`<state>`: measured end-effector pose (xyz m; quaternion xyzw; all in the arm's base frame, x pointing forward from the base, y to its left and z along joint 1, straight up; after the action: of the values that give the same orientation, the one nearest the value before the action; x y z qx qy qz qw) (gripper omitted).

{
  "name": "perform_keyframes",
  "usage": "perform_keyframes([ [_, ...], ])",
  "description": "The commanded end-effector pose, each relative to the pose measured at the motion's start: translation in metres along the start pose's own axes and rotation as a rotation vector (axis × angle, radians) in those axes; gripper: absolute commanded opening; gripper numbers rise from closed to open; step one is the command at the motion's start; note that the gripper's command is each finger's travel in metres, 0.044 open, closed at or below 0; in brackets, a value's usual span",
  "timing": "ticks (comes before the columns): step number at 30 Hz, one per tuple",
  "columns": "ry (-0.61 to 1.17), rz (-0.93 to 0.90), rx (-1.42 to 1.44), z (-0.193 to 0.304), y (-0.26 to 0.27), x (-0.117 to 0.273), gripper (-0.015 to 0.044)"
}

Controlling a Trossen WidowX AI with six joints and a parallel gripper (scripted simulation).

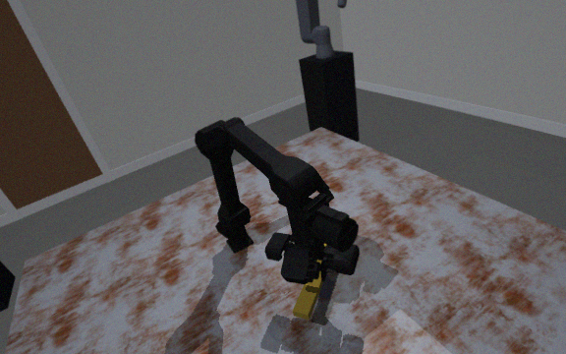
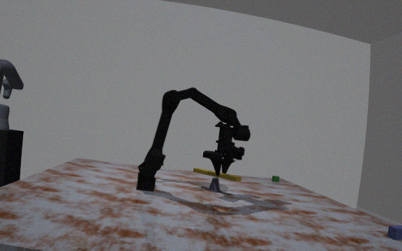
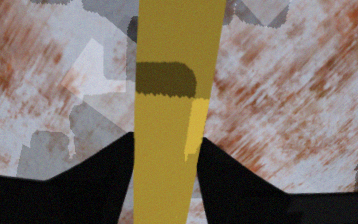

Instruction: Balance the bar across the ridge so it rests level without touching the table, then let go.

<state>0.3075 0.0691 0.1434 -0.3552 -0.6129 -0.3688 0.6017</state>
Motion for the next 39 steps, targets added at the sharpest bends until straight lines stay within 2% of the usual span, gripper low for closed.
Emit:
perform_keyframes([
  [1,-0.004,-0.002,-0.002,-0.0005,0.0001,0.0001,0.0],
  [39,-0.004,-0.002,-0.002,-0.0004,-0.0001,-0.0031,0.0],
])
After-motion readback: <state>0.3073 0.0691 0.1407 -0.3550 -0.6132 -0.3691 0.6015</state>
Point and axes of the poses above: the point midway between the two fingers, 35 mm back from their tips, its own x axis back along the fingers, its own y axis across the jaws, z = x × y, the point moved 3 cm from there along x, back along the fingers, and after that the axes turned 7 degrees about -x, right-handed, at the moved point
